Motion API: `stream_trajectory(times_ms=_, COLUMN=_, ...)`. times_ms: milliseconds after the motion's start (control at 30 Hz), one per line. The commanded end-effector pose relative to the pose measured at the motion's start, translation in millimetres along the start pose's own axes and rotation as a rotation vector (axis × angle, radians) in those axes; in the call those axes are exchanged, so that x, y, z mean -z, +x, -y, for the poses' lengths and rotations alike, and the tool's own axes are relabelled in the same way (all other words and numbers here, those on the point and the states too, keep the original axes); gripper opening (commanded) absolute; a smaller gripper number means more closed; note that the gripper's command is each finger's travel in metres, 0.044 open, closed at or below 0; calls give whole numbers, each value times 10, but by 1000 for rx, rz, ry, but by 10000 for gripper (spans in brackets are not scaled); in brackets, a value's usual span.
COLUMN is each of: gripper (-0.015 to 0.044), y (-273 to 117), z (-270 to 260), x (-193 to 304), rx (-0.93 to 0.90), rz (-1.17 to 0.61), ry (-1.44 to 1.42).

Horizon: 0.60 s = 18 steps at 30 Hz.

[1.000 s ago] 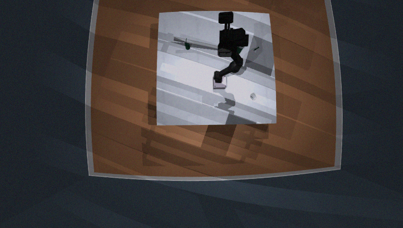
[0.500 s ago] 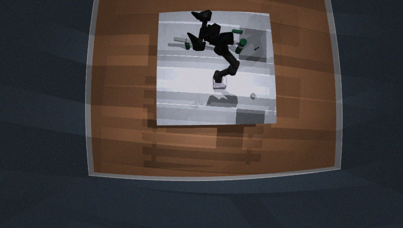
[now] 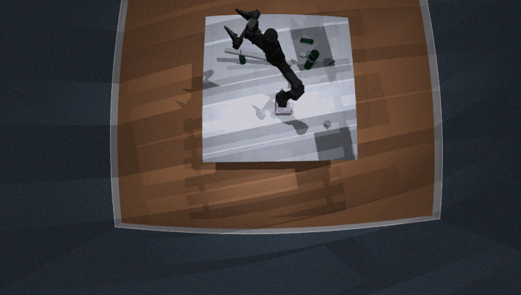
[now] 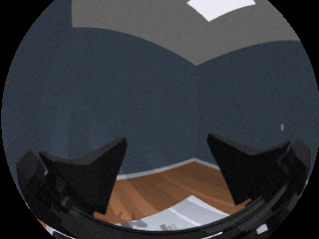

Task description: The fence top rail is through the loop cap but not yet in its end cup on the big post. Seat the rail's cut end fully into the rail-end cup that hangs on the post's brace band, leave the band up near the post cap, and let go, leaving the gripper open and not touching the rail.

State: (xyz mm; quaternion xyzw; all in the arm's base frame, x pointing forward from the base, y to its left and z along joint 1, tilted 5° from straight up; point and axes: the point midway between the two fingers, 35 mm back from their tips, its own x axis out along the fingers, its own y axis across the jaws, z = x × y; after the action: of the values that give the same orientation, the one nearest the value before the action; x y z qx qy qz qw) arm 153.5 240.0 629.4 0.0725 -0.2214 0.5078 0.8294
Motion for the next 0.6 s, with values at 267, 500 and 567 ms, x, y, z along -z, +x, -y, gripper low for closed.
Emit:
stream_trajectory(times_ms=267, gripper=440, y=-337, z=1140, x=1719, rx=351, rz=-538, ry=18)
stream_trajectory(times_ms=500, gripper=440, y=-1012, z=1716, x=2522, rx=563, rz=-827, ry=100)
stream_trajectory(times_ms=567, gripper=440, y=-1254, z=1844, x=2718, rx=624, rz=-907, ry=133)
